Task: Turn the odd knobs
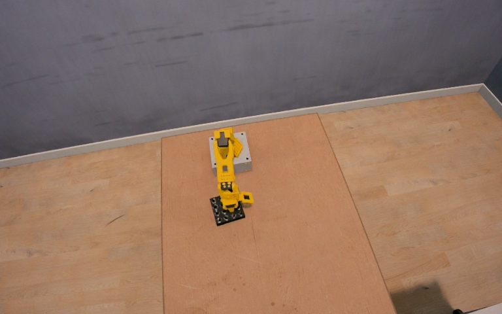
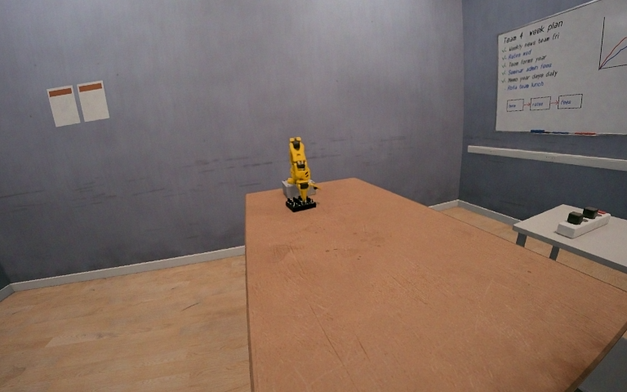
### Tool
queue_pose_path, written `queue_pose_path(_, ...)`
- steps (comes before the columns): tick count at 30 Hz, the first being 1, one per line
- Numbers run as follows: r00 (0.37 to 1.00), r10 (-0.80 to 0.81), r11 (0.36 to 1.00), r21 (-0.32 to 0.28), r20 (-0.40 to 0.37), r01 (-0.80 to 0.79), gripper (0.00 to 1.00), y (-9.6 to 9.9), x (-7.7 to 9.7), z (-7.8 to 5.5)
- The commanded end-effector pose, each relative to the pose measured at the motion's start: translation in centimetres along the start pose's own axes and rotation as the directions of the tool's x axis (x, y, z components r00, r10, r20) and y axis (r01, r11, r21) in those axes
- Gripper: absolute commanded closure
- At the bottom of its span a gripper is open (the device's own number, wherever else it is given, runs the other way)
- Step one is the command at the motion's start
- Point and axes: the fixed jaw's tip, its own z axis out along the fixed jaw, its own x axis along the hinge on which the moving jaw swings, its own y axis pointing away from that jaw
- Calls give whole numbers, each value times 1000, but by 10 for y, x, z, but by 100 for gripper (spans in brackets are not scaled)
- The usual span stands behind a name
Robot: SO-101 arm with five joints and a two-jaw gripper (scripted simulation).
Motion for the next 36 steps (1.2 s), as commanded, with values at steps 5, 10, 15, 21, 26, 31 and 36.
queue_pose_path(5,994,106,994,-27,6,-106,99,4,-2,3)
queue_pose_path(10,981,193,981,-27,3,-192,99,4,-2,3)
queue_pose_path(15,961,277,960,-27,1,-277,99,4,-3,3)
queue_pose_path(21,933,360,933,-27,-1,-360,99,4,-3,3)
queue_pose_path(26,930,369,929,-27,-2,-369,99,4,-3,3)
queue_pose_path(31,925,380,925,-27,-2,-379,99,4,-3,3)
queue_pose_path(36,921,390,920,-27,-2,-390,99,4,-4,3)
